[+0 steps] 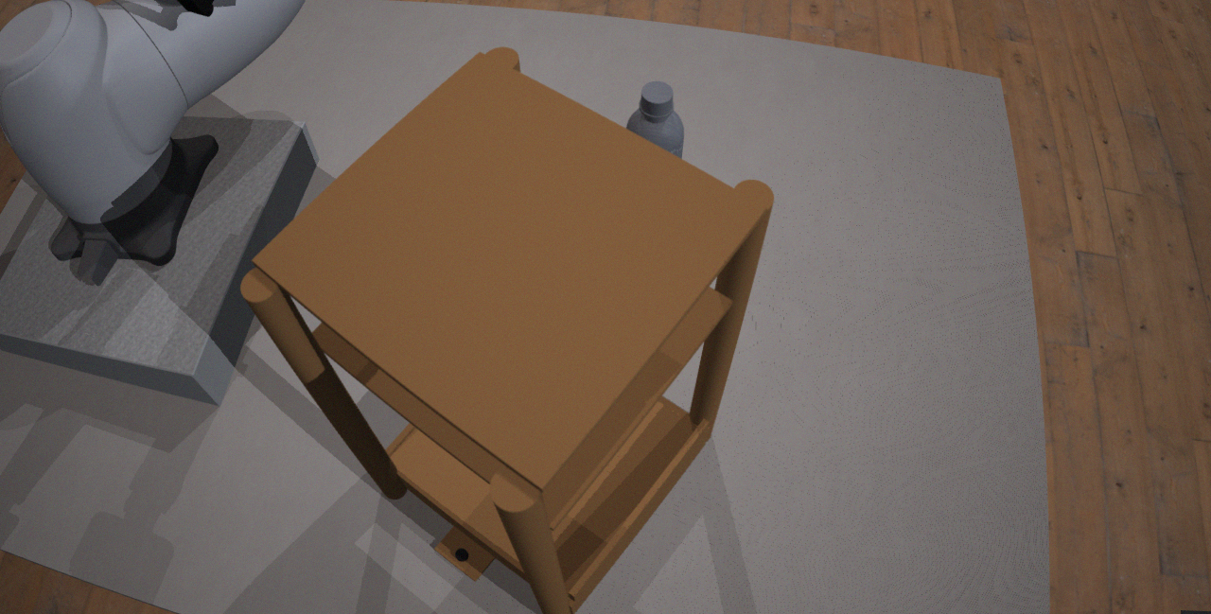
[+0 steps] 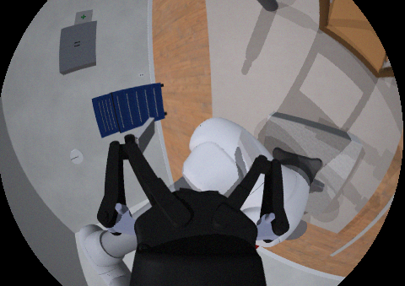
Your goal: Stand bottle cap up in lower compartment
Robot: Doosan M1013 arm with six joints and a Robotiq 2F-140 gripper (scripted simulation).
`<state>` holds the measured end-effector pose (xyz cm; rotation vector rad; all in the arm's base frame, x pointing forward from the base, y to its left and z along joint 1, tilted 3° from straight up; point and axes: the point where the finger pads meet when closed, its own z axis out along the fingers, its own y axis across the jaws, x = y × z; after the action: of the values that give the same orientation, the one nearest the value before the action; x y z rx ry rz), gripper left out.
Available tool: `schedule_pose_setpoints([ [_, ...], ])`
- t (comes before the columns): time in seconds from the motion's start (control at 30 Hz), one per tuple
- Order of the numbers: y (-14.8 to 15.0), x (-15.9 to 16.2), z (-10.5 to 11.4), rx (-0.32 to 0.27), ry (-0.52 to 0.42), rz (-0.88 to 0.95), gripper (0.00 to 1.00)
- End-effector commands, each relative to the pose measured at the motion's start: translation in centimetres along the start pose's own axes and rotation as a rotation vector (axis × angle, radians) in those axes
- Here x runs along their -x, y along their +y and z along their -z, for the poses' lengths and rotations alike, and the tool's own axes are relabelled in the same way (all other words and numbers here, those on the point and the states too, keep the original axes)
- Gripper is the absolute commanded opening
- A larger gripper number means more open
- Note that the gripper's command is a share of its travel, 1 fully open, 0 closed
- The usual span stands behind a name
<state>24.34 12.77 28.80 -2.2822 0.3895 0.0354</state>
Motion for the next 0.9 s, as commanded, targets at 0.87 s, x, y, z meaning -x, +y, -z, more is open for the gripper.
schedule_pose_setpoints([
  [0.87,-5.3,0.7,5.0,0.0,0.0,0.0,1.0],
])
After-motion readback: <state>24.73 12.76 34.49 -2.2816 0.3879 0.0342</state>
